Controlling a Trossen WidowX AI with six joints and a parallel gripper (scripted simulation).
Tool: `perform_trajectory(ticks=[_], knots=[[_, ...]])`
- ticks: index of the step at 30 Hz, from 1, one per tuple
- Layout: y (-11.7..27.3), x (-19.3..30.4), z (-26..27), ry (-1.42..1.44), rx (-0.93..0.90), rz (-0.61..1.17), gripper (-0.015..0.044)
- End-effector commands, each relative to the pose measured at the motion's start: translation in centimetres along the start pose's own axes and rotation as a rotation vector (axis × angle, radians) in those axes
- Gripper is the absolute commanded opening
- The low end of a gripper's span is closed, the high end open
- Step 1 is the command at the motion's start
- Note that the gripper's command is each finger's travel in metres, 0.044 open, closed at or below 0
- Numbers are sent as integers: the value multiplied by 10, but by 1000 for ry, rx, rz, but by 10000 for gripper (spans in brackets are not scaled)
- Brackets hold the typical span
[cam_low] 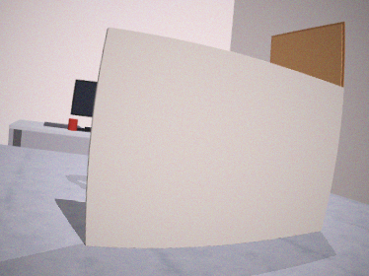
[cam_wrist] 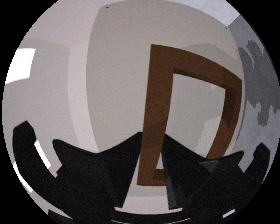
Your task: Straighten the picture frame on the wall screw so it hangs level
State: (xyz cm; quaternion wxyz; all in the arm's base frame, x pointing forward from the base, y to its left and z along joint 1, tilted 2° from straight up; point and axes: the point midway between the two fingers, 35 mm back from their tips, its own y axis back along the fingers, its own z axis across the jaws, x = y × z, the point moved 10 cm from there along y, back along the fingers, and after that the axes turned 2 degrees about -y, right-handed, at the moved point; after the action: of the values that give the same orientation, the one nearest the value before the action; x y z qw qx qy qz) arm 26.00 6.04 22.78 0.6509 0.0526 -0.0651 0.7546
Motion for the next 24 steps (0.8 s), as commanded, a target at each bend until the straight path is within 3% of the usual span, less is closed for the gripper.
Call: perform_trajectory(ticks=[1,24], knots=[[-1,1,7,-3,-29,5,0],[-1,2,6,-3,-29,5,0]])
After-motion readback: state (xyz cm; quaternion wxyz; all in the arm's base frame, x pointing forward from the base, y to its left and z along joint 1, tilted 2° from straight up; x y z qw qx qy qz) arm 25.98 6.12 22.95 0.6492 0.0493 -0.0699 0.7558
